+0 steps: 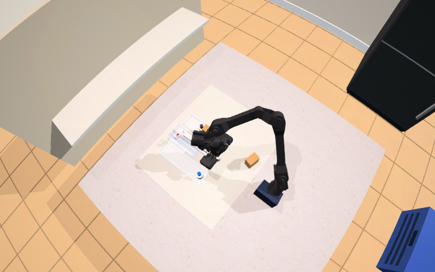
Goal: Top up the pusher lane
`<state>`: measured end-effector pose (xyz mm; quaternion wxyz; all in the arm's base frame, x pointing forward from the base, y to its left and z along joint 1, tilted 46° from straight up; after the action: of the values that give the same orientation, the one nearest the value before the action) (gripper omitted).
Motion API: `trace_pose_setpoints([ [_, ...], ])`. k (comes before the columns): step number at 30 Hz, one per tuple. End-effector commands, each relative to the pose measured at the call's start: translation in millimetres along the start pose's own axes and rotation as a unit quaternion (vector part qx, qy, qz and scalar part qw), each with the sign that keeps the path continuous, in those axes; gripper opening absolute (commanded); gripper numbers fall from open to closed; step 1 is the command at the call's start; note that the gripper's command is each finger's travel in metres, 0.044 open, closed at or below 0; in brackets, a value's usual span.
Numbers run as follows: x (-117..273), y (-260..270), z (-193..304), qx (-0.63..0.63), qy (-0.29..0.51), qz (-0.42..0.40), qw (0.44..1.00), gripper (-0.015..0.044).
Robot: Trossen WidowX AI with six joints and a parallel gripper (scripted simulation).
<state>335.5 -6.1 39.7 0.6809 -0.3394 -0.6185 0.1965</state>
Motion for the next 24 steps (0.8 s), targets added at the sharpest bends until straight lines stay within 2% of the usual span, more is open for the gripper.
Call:
trace_pose_setpoints([
  [1,0.7,-1.5,-6.5,-0.005,-0.009,0.003,1.000,0.0000],
  [24,1.6,-2.6,-16.1,-0.006,-0.009,0.003,1.000,0.0000],
])
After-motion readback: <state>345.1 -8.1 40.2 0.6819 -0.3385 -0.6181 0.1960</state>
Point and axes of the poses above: the point midway between the two fingers, 35 mm back from their tips, its own x axis back along the fingers, its own y axis across the jaws, z = x × y, the point moved 6 cm from there along x, back along the fingers, and after that the axes turned 2 degrees about -x, right-handed, at the moved point
